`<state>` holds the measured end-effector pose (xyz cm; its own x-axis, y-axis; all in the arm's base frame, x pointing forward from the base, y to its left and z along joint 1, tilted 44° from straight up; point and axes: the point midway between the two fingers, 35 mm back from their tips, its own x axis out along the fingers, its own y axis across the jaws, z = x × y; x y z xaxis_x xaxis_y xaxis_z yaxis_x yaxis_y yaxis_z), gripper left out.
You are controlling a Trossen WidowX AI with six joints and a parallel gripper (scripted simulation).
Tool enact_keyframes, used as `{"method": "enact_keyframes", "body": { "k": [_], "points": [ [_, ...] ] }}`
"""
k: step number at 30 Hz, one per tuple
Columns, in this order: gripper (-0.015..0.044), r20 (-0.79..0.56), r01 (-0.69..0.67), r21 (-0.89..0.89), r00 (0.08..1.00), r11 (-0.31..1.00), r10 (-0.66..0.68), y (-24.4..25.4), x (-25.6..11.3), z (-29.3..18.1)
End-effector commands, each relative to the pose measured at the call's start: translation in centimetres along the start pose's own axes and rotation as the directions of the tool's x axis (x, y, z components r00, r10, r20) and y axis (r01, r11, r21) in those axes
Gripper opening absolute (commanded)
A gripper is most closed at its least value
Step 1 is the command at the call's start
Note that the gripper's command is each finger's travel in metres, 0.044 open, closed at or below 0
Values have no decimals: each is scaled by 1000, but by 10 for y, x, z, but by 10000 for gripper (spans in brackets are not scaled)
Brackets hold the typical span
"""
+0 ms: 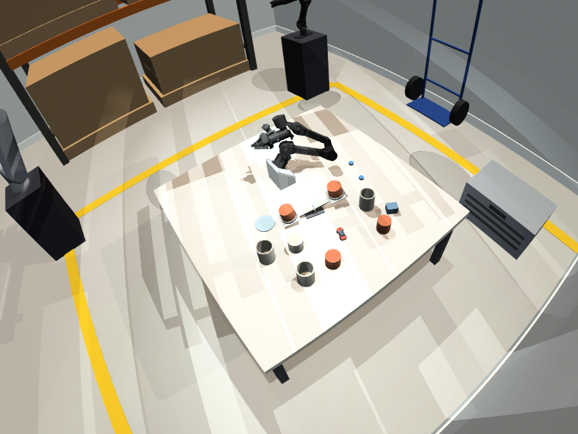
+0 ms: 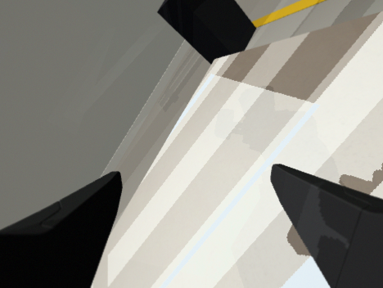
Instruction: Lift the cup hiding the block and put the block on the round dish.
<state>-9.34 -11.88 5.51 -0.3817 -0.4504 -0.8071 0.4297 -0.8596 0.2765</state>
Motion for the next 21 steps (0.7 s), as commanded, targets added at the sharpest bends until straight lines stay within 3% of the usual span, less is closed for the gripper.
{"method": "enact_keyframes", "body": {
  "k": [1, 11, 21],
  "points": [
    [426, -3, -2, -4, 1000, 1000, 2, 1, 0, 0],
    [440, -177, -159, -229, 977, 960, 119, 33, -9, -20],
    [440, -375, -359, -416, 905, 835, 203, 64, -25, -44]
  ]
}}
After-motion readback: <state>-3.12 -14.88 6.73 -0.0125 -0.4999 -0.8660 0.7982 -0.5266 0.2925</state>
